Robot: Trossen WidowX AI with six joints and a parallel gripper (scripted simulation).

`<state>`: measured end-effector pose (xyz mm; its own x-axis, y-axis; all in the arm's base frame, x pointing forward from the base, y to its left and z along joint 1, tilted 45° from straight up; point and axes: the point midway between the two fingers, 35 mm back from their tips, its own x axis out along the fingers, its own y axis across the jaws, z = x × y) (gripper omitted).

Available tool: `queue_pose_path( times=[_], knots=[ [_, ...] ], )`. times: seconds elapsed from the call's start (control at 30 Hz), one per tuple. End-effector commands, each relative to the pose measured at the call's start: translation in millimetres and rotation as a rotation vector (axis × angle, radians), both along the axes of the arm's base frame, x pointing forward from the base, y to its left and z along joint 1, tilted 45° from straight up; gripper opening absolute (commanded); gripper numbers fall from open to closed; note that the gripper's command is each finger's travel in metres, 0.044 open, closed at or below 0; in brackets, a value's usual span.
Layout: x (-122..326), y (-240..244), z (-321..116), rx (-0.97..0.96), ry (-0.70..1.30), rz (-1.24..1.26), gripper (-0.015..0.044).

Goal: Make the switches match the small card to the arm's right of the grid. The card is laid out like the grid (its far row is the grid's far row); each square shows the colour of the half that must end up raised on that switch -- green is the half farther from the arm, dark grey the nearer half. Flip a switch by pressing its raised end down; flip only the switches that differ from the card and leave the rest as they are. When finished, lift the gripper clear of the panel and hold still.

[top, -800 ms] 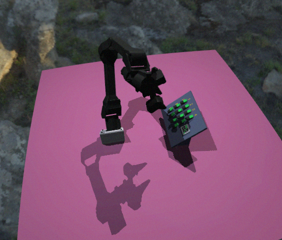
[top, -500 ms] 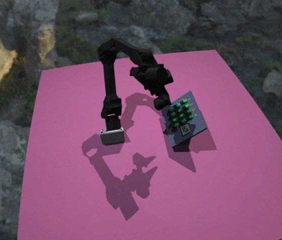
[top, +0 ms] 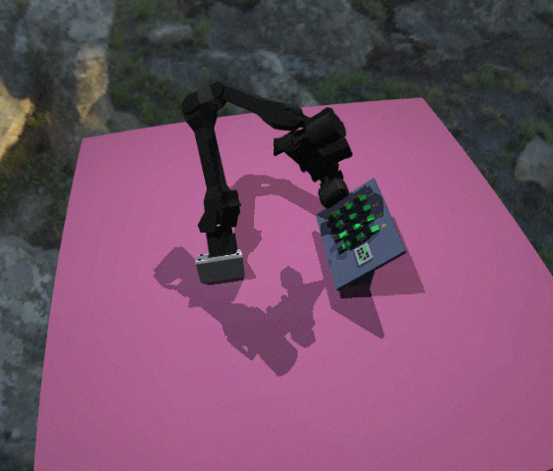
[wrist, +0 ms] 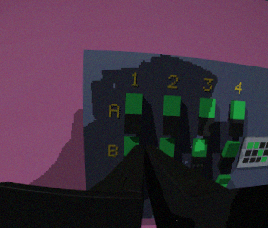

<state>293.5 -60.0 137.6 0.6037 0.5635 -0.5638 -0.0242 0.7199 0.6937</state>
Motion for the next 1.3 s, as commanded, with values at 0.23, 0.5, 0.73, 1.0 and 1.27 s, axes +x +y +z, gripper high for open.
queue_pose_path(
  times=[0.23, 0.5, 0.73, 1.0, 1.27],
  knots=[
    [15, 21, -15, 0.01, -0.011, -0.01, 0.0],
    [22, 28, -21, 0.011, -0.012, -0.01, 0.0],
    [28, 34, -27, 0.01, -0.012, -0.01, 0.0],
    [29, 35, -28, 0.01, -0.012, -0.01, 0.0],
    [29, 35, -28, 0.01, -0.012, -0.01, 0.0]
  ],
)
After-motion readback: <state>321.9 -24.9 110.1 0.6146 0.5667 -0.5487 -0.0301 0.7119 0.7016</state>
